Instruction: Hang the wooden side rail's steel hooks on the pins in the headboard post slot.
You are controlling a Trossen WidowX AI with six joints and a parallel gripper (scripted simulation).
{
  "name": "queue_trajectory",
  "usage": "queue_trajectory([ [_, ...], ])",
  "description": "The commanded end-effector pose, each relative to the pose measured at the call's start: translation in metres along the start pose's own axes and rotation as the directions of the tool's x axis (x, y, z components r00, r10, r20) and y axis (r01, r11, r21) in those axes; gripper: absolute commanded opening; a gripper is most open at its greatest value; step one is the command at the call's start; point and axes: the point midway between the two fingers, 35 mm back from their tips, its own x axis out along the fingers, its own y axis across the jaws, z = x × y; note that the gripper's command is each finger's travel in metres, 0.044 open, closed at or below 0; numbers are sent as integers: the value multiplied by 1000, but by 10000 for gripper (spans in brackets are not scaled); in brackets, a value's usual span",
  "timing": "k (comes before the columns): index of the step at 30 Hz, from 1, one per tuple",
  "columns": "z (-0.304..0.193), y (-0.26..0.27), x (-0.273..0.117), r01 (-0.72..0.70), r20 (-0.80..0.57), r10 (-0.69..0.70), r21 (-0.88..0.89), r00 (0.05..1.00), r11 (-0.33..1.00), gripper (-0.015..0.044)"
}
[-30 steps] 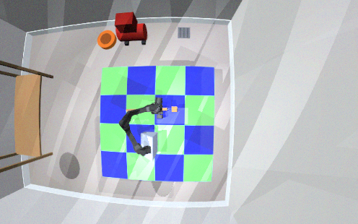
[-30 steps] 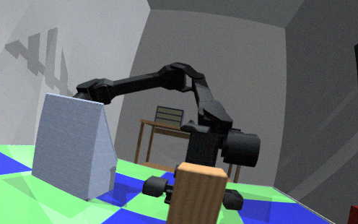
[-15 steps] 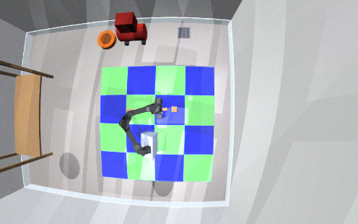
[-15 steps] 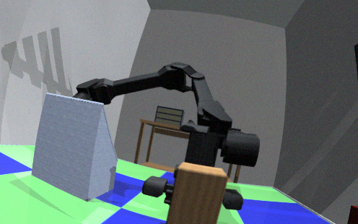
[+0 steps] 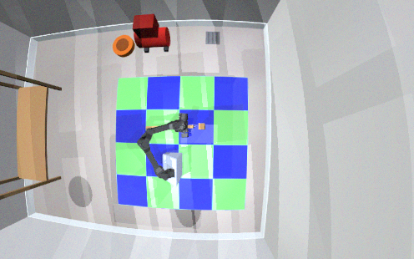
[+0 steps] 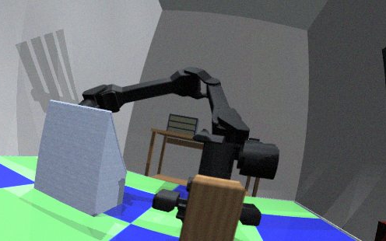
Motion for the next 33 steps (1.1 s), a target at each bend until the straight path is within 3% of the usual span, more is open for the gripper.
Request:
queue_trajectory([
  [1,0,0,-1,-2,6,2,2,1000,1000,0],
  [33,0,0,-6,-2,6,2,2,1000,1000,0],
])
